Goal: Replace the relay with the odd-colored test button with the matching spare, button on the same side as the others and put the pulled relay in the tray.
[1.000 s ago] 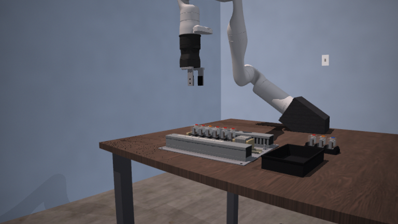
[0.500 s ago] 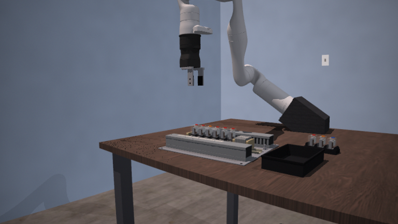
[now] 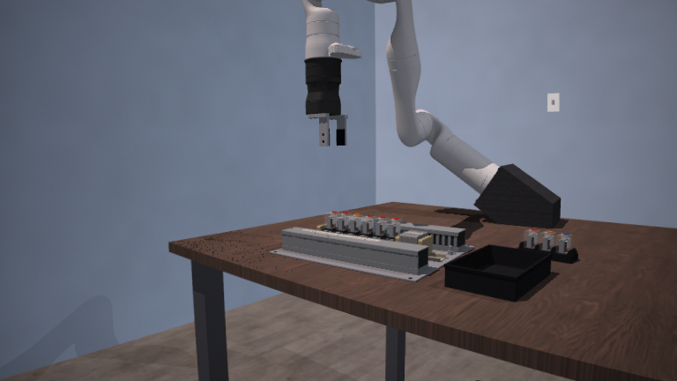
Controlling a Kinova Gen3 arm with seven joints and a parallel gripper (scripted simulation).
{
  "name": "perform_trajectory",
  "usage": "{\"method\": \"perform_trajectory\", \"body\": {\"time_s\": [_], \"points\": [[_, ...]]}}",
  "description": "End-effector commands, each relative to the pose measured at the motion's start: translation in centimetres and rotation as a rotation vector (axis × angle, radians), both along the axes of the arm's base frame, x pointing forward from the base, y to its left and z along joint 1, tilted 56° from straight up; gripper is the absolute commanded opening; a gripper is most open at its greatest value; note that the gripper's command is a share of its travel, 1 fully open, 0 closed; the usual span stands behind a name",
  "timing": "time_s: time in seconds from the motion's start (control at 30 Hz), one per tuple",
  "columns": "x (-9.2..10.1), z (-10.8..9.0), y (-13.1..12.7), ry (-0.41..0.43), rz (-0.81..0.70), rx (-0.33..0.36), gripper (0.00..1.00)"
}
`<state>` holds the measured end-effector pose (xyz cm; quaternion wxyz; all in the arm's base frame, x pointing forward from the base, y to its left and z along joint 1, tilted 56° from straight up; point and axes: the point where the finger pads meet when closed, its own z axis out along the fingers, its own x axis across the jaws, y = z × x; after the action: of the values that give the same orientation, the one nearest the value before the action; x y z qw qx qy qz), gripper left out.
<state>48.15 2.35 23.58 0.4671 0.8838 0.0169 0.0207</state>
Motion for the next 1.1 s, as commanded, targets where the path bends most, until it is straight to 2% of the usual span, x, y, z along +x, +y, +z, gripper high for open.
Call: {"method": "perform_trajectory", "body": {"time_s": [0.0,0.1,0.6,0.7,1.07], "points": [[0.0,0.0,0.1,-0.001,0.002,0.0,1.0],[0.0,0.0,0.1,-0.001,0.002,0.0,1.0],[0.2,-5.3,-2.6,0.004,0.003,-0.003,1.0],[0.3,-4.8,-2.3,0.01,0.013,-0.005,1.0],[0.4,-8.6,-4.2,0.005,0.005,-0.004,1.0]]}}
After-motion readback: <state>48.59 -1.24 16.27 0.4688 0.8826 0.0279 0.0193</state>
